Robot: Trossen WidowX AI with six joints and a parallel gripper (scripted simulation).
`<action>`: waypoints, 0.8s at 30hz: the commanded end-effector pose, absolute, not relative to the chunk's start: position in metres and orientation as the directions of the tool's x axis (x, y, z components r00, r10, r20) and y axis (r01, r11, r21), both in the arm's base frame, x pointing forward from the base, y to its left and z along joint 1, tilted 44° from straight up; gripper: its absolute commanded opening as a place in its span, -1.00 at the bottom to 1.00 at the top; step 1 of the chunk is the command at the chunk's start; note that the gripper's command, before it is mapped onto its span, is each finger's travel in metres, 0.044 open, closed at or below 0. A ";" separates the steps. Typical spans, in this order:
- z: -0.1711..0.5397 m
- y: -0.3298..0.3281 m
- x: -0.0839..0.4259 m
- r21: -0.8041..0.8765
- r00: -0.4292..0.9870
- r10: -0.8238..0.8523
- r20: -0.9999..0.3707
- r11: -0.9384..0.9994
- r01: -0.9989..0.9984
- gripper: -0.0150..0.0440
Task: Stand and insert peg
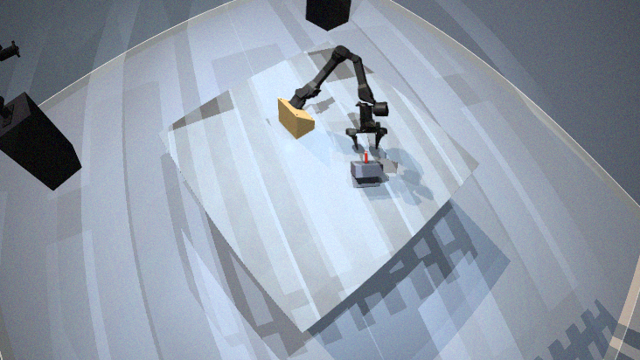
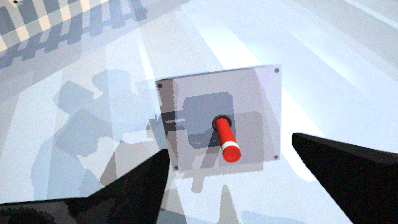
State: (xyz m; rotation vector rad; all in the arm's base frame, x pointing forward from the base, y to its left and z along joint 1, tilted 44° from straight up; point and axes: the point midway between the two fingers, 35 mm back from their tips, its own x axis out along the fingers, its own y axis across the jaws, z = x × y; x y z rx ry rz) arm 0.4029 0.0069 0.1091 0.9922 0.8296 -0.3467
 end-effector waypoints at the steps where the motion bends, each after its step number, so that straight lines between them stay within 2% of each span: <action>1: 0.116 0.007 0.399 0.600 0.655 0.106 -0.748 0.528 0.600 1.00; 24: 0.140 0.002 0.377 0.596 0.651 0.103 -0.752 0.527 0.606 1.00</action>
